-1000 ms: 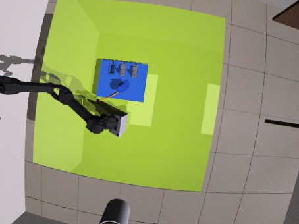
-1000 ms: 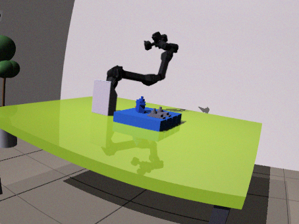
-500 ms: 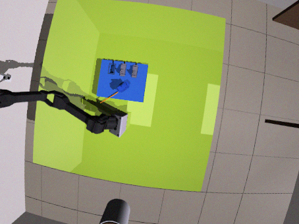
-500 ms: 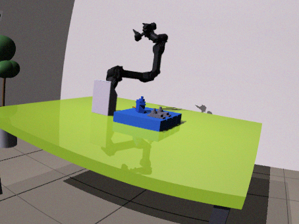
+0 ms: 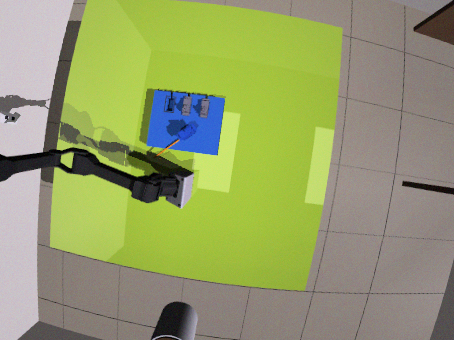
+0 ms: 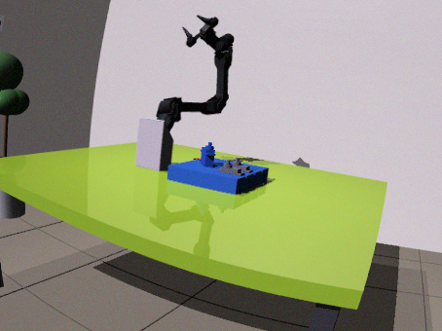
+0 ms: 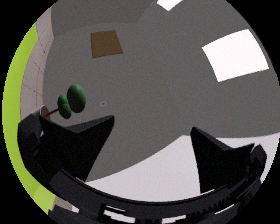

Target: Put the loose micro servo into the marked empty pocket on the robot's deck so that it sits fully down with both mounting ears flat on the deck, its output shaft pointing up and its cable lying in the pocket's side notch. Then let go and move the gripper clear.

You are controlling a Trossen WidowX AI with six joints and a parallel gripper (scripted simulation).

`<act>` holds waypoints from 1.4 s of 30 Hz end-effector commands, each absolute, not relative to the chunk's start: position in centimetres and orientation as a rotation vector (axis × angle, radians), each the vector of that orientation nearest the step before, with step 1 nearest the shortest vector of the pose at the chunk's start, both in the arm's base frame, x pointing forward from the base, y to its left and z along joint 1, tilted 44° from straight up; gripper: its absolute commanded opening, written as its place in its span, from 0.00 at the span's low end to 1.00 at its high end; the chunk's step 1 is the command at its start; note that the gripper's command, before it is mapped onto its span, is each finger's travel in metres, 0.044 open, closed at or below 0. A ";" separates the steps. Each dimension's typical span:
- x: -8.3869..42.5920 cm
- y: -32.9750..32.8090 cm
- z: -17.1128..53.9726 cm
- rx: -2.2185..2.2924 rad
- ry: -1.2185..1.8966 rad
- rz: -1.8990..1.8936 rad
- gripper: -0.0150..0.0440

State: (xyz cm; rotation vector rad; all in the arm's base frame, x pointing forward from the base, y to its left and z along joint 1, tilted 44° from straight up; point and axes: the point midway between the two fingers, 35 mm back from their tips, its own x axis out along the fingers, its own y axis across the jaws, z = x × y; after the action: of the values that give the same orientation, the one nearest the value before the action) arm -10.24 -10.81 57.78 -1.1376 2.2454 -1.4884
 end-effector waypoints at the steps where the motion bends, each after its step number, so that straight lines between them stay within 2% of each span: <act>1: -9.6 -14.2 56.0 -1.198 2.232 -1.318 1.00; 15: -5.1 -23.3 49.8 -1.394 2.103 -0.819 1.00; 42: 3.9 -29.7 39.9 -1.591 1.823 -0.235 1.00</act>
State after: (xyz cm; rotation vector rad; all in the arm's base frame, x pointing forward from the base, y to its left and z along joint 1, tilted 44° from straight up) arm 2.64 -29.09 41.82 -1.5738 1.8623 -0.3328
